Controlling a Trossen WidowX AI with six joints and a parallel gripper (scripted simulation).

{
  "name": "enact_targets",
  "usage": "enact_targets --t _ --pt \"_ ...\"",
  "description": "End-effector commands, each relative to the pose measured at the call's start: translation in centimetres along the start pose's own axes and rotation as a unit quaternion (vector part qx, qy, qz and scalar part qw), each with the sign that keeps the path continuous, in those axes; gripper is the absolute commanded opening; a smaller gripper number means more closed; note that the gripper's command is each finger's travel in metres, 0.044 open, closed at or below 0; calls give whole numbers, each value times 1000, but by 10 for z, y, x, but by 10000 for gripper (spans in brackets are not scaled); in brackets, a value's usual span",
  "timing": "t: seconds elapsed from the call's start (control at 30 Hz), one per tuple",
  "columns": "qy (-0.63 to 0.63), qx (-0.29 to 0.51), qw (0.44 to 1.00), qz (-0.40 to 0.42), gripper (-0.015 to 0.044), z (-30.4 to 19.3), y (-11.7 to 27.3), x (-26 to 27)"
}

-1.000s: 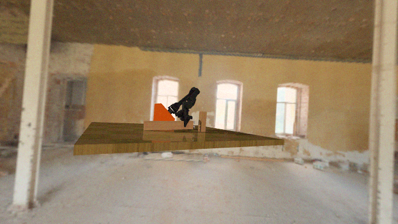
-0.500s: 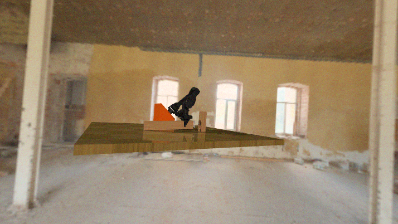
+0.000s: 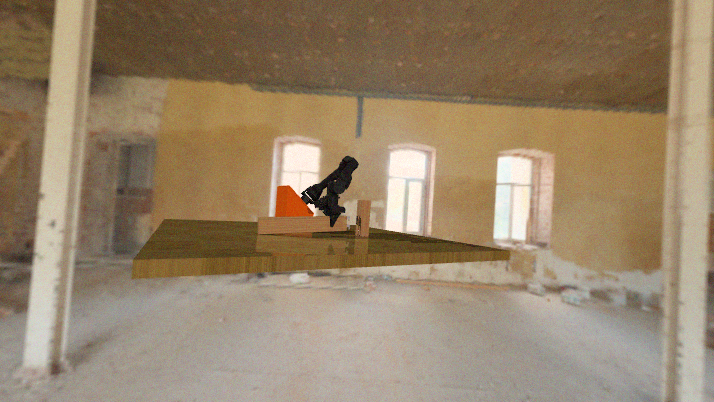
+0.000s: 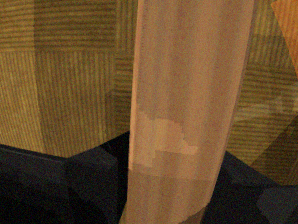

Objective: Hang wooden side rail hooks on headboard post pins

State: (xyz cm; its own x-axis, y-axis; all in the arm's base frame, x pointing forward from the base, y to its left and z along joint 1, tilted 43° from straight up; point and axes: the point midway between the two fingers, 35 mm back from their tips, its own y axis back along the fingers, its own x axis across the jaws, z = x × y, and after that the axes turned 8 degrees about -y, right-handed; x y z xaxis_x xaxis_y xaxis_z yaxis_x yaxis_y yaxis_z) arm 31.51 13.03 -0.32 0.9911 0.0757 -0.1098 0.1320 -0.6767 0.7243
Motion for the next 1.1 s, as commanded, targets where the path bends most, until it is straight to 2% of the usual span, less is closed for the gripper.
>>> enact_targets --t 0.0,1.07 --pt "1 -2 1000 7 0 1 6 3" --pt "1 -1 1000 7 0 -4 5 6"
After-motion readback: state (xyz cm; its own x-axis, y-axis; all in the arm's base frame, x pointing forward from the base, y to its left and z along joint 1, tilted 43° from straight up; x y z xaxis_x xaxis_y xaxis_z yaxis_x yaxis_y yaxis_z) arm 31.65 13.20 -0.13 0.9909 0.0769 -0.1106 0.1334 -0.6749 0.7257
